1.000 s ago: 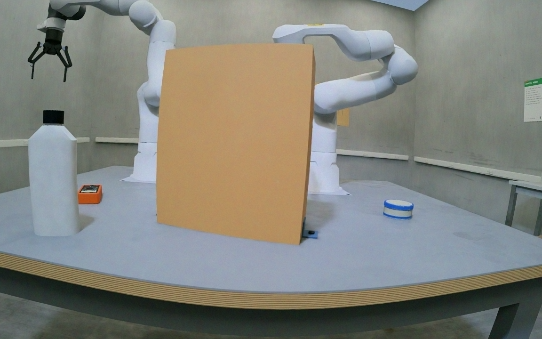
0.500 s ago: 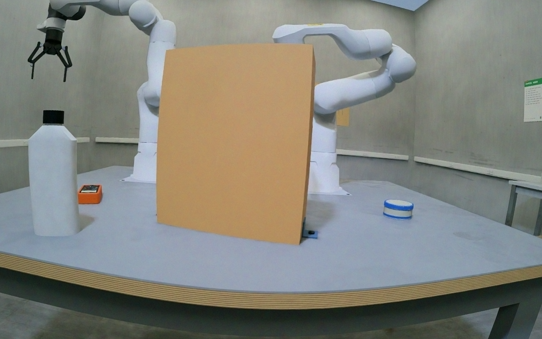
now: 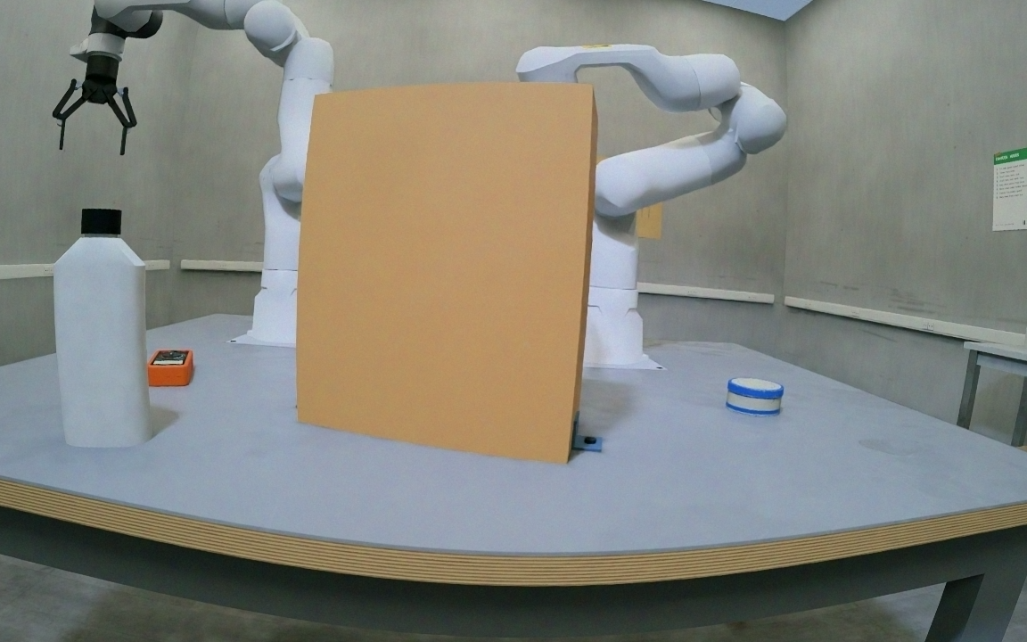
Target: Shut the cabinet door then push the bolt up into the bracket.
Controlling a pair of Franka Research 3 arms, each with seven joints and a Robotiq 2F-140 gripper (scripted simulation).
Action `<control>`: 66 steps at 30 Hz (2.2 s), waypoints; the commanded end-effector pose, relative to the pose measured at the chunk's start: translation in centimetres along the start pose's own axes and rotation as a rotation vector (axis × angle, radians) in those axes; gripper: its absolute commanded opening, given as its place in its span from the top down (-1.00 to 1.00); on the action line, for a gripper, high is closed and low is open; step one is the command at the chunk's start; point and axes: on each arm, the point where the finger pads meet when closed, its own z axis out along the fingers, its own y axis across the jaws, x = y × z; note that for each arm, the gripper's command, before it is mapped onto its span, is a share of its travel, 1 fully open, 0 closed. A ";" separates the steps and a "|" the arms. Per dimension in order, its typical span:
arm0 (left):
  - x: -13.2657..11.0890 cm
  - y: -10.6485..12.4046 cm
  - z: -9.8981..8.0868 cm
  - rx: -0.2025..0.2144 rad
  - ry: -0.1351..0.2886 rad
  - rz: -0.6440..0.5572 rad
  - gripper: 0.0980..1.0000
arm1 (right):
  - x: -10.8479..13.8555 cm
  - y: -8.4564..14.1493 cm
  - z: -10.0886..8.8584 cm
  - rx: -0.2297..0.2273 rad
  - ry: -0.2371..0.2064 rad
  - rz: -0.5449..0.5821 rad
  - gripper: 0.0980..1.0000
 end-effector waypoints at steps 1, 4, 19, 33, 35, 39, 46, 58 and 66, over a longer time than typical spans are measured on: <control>0.3 -0.1 -0.1 0.042 -0.016 0.001 -1.00 | 0.0 0.0 0.0 0.000 0.000 0.000 -1.00; 0.3 -0.1 -0.1 0.042 -0.016 0.001 -1.00 | 0.0 0.0 0.0 0.000 0.000 0.000 -1.00; 0.3 -0.1 -0.1 0.042 -0.016 0.001 1.00 | 0.0 0.0 0.0 0.000 0.000 0.000 -1.00; 0.3 -0.1 -0.1 0.042 -0.016 0.001 1.00 | 0.0 0.0 0.0 0.000 0.000 0.000 -1.00; 0.3 -0.1 -0.1 0.042 -0.016 0.001 1.00 | 0.0 0.0 0.0 0.000 0.000 0.000 -1.00; 0.3 -0.1 -0.1 0.042 -0.016 0.001 1.00 | 0.0 0.0 0.0 0.000 0.000 0.000 -1.00; 0.3 -0.1 -0.1 0.042 -0.016 0.001 1.00 | 0.0 0.0 0.0 0.000 0.000 0.000 -1.00; 0.3 -0.1 -0.1 0.042 -0.016 0.001 1.00 | 0.0 0.0 0.0 0.000 0.000 0.000 -1.00; 0.3 -0.1 -0.1 0.042 -0.016 0.001 1.00 | 0.0 0.0 0.0 0.000 0.000 0.000 -1.00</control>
